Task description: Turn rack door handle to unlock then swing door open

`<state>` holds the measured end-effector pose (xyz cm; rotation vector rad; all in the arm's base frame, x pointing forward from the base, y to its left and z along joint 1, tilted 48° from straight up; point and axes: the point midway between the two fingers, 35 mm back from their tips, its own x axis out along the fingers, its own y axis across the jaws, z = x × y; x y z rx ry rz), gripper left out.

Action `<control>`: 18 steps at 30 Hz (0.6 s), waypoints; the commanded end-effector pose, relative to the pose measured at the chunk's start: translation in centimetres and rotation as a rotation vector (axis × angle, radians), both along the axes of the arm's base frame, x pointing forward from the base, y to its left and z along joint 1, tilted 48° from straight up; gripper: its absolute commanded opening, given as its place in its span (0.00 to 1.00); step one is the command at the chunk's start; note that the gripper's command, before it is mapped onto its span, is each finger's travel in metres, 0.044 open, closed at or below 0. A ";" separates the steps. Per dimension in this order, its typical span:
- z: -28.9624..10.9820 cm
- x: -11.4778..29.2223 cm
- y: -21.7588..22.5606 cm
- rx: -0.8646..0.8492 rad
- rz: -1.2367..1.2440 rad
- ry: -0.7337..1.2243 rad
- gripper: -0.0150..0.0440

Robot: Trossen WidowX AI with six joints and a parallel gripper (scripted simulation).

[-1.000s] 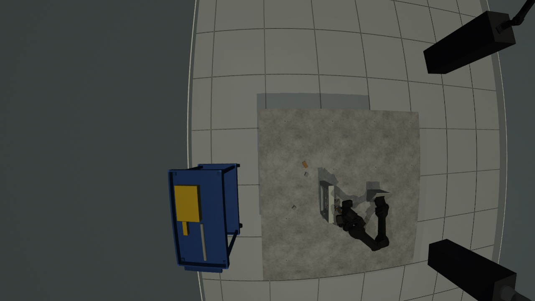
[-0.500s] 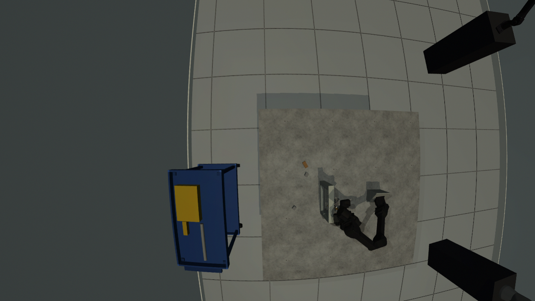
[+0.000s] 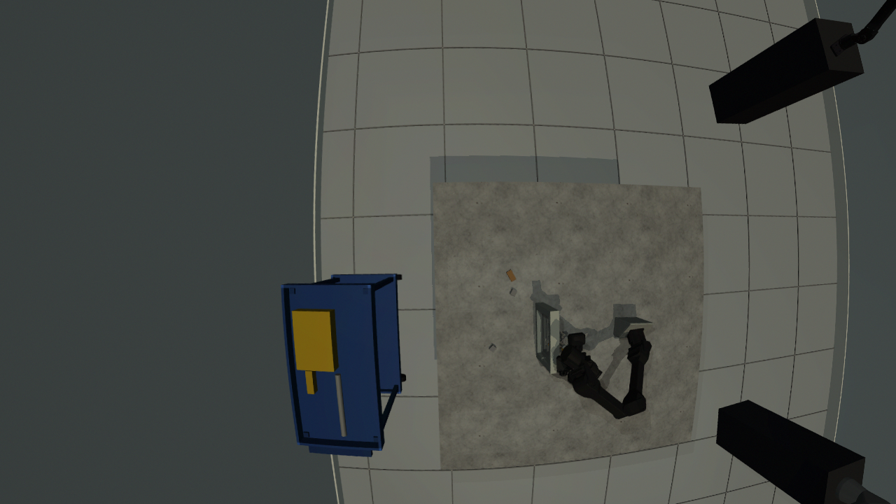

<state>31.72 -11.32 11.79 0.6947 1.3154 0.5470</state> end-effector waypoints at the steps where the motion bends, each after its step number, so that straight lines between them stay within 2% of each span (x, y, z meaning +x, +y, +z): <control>1: -0.2 -0.1 0.2 0.010 -0.002 0.014 0.39; 10: -0.2 -0.1 0.2 0.010 -0.002 0.014 0.28; 14: -0.2 -0.1 0.2 0.008 0.004 0.008 0.28; 18: -0.2 -0.1 0.2 -0.021 0.114 -0.109 0.28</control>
